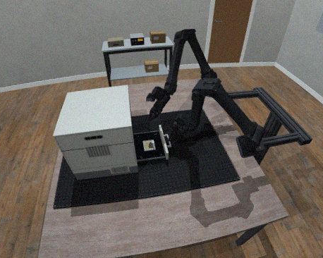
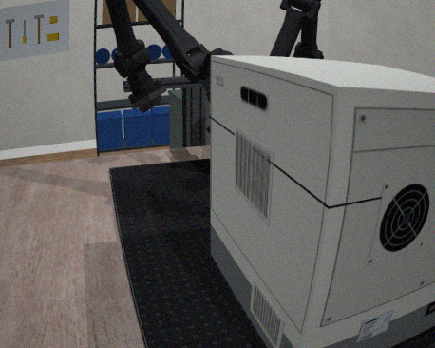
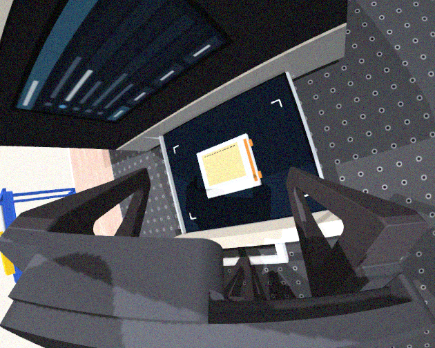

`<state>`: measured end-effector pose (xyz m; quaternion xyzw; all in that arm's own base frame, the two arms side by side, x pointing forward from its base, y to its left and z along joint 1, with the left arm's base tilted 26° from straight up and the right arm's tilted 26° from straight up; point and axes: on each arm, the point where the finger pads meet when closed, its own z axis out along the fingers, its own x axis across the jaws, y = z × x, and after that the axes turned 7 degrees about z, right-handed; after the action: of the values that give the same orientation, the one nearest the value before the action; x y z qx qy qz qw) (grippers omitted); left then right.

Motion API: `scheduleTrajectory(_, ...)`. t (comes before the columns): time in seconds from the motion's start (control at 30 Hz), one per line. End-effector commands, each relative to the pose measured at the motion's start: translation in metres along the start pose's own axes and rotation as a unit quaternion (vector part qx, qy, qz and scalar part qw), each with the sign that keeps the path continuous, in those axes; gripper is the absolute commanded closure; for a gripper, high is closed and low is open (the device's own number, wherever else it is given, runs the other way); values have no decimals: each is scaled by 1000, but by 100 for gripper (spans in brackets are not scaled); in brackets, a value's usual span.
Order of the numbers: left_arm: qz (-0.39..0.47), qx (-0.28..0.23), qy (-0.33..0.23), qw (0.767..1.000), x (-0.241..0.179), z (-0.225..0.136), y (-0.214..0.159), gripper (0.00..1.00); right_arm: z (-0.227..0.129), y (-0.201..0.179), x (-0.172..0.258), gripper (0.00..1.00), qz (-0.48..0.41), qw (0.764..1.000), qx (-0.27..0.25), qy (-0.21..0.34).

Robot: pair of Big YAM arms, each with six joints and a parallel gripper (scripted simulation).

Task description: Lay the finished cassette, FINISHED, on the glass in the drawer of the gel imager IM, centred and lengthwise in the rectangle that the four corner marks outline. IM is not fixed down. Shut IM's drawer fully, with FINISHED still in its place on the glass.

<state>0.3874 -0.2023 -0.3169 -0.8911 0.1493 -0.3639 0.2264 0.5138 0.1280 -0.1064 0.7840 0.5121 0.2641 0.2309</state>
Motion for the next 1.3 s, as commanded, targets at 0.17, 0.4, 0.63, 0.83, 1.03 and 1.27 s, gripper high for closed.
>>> scheduleTrajectory(0.17, -7, -2, 8, 1000, 10, -1, 3, 96, -4, 27, -8, 0, -127, 988, -31, 87)
scheduleTrajectory(0.4, -7, -2, 8, 1000, 10, -1, 3, 96, -3, 32, -20, 0, -207, 968, -34, 140)
scheduleTrajectory(0.63, -7, -2, 8, 1000, 10, -1, 3, 96, -3, 48, -24, 0, -272, 942, -45, 191)
scheduleTrajectory(0.83, -7, -2, 8, 1000, 10, -1, 3, 96, -4, 61, -29, 0, -328, 916, -54, 226)
scheduleTrajectory(1.03, -7, -2, 8, 1000, 10, -1, 3, 96, -6, 67, -39, 0, -391, 878, -59, 269)
scheduleTrajectory(1.27, -7, -2, 8, 1000, 10, -1, 3, 96, -9, 77, -50, 0, -457, 830, -67, 311)
